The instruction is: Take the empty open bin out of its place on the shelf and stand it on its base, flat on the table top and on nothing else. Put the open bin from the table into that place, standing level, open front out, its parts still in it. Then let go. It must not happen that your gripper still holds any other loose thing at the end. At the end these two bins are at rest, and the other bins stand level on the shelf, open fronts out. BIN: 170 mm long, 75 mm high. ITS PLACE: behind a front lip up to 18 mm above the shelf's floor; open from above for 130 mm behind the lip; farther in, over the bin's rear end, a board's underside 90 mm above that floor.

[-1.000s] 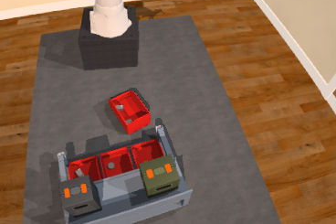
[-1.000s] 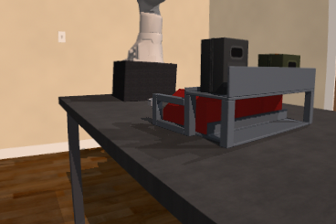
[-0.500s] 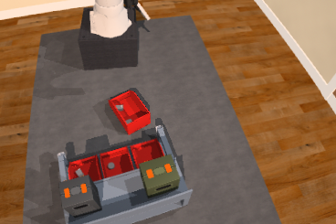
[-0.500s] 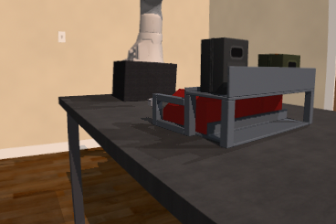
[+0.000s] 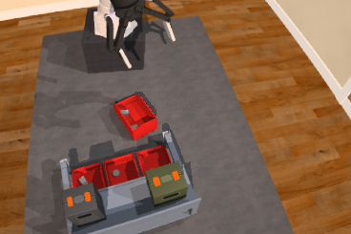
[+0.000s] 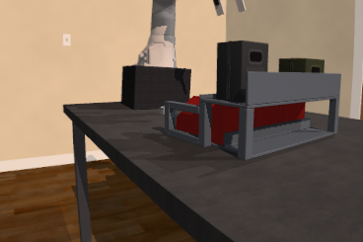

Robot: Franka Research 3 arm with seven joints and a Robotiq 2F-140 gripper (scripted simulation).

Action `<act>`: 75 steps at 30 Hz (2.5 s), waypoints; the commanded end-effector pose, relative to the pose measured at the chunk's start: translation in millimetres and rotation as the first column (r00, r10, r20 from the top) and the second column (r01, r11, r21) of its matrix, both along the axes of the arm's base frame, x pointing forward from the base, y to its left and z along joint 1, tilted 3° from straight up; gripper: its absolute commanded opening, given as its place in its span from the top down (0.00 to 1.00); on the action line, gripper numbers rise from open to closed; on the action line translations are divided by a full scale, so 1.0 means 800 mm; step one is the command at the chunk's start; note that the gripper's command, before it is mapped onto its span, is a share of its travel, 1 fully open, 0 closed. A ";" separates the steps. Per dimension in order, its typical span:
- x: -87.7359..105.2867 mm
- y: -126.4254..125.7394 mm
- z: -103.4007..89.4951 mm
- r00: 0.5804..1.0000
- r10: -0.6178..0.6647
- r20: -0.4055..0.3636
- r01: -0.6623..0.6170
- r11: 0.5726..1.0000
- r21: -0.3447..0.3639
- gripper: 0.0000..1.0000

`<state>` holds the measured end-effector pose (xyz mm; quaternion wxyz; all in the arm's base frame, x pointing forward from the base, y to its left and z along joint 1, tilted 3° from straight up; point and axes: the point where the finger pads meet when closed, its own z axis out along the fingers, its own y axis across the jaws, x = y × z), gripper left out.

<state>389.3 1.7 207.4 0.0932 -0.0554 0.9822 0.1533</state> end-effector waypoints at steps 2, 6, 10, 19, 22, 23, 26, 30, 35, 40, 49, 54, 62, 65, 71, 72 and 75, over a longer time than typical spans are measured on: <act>0.045 -0.026 -0.037 0.996 -0.051 0.079 0.055 0.997 -0.049 0.00; 0.063 -0.049 -0.069 0.991 -0.086 0.107 0.095 0.991 -0.090 0.00; 0.078 -0.070 -0.097 0.985 -0.112 0.133 0.128 0.984 -0.124 0.00; 0.100 -0.098 -0.135 0.974 -0.150 0.168 0.178 0.969 -0.169 0.00; 0.108 -0.108 -0.149 0.970 -0.162 0.181 0.195 0.963 -0.185 0.00; 0.110 -0.111 -0.153 0.969 -0.167 0.184 0.201 0.961 -0.189 0.00; 0.117 -0.120 -0.165 0.964 -0.178 0.195 0.217 0.955 -0.202 0.00; 0.125 -0.130 -0.178 0.959 -0.189 0.209 0.234 0.948 -0.217 0.00; 0.129 -0.137 -0.187 0.956 -0.195 0.219 0.244 0.943 -0.228 0.00; 0.138 -0.147 -0.201 0.950 -0.208 0.233 0.264 0.934 -0.242 0.00; 0.146 -0.158 -0.216 0.944 -0.220 0.247 0.282 0.924 -0.257 0.00; 0.150 -0.163 -0.223 0.941 -0.224 0.255 0.291 0.920 -0.264 0.00; 0.153 -0.167 -0.229 0.938 -0.228 0.262 0.298 0.915 -0.271 0.00; 0.154 -0.168 -0.230 0.937 -0.229 0.262 0.299 0.915 -0.272 0.00; 0.154 -0.168 -0.230 0.937 -0.229 0.262 0.299 0.915 -0.272 0.00; 0.154 -0.168 -0.230 0.937 -0.229 0.262 0.299 0.915 -0.272 0.00; 0.154 -0.168 -0.230 0.937 -0.229 0.262 0.299 0.915 -0.272 0.00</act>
